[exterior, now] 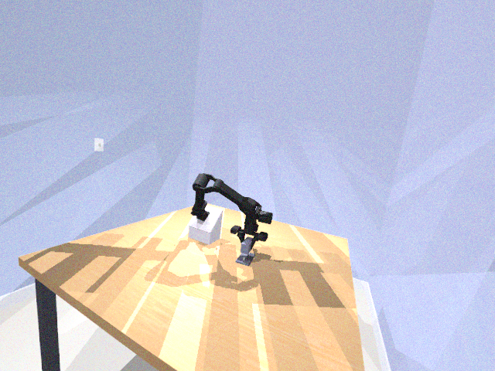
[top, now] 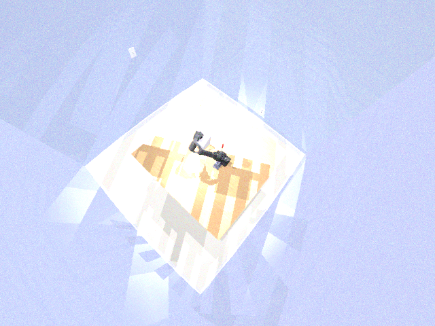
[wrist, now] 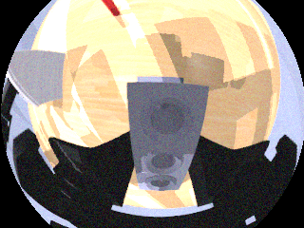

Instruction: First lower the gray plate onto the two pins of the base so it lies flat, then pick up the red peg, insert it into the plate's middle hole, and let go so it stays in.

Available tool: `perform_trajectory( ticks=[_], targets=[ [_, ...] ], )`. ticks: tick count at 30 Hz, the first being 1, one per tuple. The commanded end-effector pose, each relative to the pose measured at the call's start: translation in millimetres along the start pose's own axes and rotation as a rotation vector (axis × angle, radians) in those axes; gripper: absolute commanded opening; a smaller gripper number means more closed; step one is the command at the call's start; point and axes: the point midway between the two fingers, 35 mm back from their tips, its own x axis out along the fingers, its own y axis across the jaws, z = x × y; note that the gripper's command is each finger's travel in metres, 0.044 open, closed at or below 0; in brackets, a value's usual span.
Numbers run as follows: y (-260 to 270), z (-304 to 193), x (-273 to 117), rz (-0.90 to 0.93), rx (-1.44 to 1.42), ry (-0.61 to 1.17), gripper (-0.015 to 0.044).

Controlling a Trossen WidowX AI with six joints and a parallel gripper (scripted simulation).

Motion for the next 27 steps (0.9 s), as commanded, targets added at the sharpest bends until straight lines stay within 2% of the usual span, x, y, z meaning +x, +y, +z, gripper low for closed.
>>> perform_trajectory(
  ticks=[1,27],
  targets=[
    [0.4,-1.1,6.7,0.002,-0.003,0.007,0.0],
    [-0.8,-2.3,32.9,-0.002,0.005,0.002,0.0]
  ],
)
